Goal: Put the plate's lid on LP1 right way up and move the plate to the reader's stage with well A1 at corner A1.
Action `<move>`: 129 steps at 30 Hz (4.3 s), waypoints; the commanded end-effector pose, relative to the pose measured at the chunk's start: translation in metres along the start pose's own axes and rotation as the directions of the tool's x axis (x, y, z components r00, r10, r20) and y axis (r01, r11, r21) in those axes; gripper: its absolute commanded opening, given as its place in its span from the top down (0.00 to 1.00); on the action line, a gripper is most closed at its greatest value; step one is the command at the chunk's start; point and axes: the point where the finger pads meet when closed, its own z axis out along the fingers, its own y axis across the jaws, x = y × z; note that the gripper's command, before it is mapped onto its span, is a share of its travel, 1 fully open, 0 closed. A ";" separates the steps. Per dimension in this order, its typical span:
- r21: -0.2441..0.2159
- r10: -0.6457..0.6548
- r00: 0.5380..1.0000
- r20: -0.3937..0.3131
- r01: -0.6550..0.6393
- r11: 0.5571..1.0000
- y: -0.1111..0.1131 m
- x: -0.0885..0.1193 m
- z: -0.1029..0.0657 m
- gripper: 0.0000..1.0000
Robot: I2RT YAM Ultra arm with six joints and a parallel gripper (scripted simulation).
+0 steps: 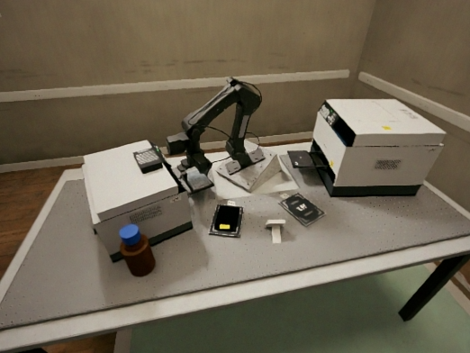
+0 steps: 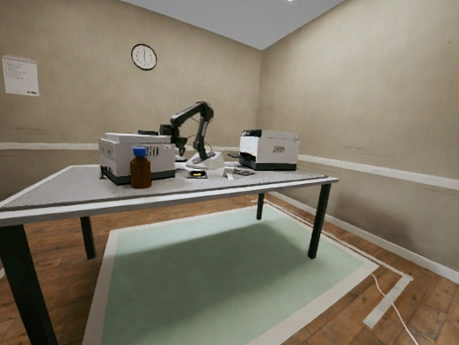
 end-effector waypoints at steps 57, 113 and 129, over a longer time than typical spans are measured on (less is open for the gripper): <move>0.023 0.005 1.000 0.000 -0.005 1.000 -0.005 0.000 -0.011 0.14; 0.033 -0.015 1.000 0.013 0.015 0.999 -0.007 -0.003 -0.029 0.14; 0.058 0.012 1.000 0.006 -0.012 0.998 -0.009 -0.003 -0.034 0.14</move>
